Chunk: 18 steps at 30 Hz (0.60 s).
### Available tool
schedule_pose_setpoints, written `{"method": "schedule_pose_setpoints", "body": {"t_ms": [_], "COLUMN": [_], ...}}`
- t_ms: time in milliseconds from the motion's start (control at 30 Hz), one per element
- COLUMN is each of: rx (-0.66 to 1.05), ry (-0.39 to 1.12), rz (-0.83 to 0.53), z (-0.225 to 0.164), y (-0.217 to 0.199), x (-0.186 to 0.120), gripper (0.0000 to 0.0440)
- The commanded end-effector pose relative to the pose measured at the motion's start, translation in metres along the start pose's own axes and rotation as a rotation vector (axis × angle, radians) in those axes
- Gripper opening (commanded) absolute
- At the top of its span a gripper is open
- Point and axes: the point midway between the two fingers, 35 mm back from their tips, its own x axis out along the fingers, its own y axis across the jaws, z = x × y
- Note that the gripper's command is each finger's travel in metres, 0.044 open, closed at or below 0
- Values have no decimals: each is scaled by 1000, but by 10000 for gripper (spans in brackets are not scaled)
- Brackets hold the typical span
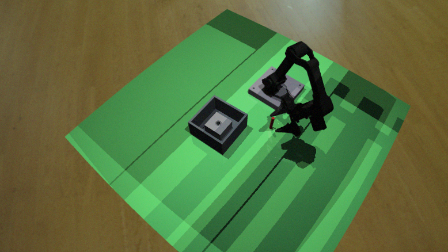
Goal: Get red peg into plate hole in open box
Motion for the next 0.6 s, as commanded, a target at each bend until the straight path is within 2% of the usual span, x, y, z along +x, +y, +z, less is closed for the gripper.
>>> {"method": "schedule_pose_setpoints", "body": {"t_ms": [0,100,567], "rx": [33,131,590], "ry": [-9,-40,-199], "rz": [-6,-23,-73], "z": [0,2,8], "y": [0,1,6], "x": [0,2,7], "gripper": [411,440,440]}}
